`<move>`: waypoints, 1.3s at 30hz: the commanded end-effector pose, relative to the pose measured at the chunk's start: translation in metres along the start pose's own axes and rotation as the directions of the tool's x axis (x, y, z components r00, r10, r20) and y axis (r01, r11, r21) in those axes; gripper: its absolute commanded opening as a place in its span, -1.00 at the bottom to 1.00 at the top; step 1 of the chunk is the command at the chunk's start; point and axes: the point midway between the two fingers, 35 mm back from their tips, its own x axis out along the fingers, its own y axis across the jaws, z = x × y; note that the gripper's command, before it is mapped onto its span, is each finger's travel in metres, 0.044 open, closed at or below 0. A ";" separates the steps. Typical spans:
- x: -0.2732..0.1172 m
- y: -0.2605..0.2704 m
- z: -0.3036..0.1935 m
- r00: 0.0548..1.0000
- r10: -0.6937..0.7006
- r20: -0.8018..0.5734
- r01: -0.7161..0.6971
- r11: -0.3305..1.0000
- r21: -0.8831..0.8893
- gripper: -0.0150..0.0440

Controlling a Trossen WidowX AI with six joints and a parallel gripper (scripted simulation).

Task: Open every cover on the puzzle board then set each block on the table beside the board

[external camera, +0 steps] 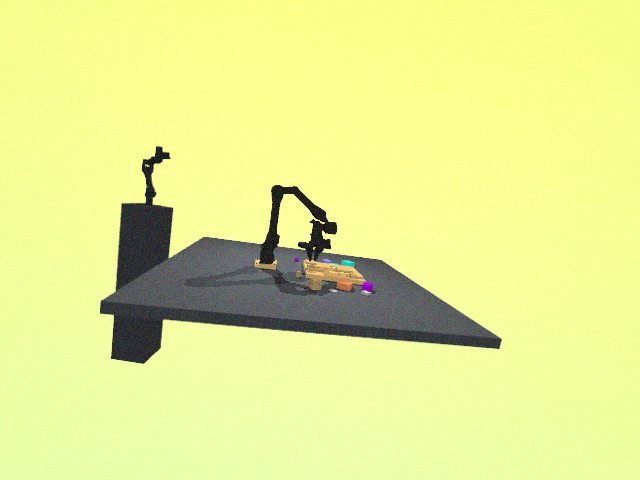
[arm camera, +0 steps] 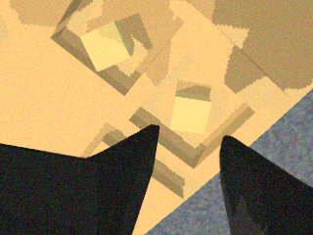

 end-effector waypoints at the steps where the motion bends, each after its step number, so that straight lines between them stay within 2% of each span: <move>1: 0.002 -0.001 -0.001 1.000 -0.002 -0.003 0.002 1.000 0.003 0.00; 23: 0.002 -0.001 -0.001 1.000 -0.002 -0.003 0.002 1.000 0.003 0.00; 39: 0.016 -0.001 0.000 1.000 -0.002 -0.003 0.002 1.000 0.003 0.00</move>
